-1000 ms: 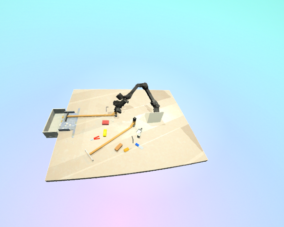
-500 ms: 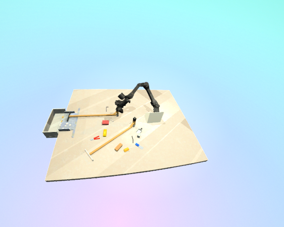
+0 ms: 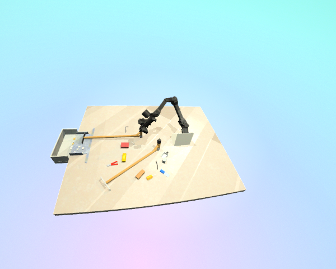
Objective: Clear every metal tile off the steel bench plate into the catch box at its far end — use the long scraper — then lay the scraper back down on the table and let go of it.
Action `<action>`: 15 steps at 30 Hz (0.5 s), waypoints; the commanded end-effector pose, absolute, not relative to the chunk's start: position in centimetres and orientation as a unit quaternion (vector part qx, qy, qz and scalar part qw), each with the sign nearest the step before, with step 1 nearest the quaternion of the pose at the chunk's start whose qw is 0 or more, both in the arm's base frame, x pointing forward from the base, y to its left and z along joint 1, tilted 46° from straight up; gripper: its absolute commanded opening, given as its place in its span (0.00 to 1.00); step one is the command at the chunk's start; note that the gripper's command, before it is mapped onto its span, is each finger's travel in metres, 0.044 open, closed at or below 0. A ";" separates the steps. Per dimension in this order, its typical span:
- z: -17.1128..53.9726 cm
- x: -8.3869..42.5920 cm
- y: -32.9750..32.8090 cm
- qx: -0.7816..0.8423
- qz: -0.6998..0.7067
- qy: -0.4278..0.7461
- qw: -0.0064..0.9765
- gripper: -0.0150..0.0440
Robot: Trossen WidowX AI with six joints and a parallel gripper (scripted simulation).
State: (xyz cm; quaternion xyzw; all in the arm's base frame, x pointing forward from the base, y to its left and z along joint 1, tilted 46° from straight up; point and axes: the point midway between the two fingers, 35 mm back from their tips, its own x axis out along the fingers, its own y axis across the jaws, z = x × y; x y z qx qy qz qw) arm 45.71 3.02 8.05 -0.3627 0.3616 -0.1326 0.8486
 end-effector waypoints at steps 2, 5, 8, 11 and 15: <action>8.3 44.9 3.2 -0.361 -0.132 0.357 0.851 0.25; 8.3 44.5 3.1 -0.361 -0.132 0.357 0.851 0.25; 8.3 44.0 3.1 -0.361 -0.132 0.357 0.851 0.25; 8.2 43.6 3.0 -0.361 -0.132 0.357 0.851 0.25; 8.2 43.0 3.0 -0.362 -0.132 0.357 0.851 0.25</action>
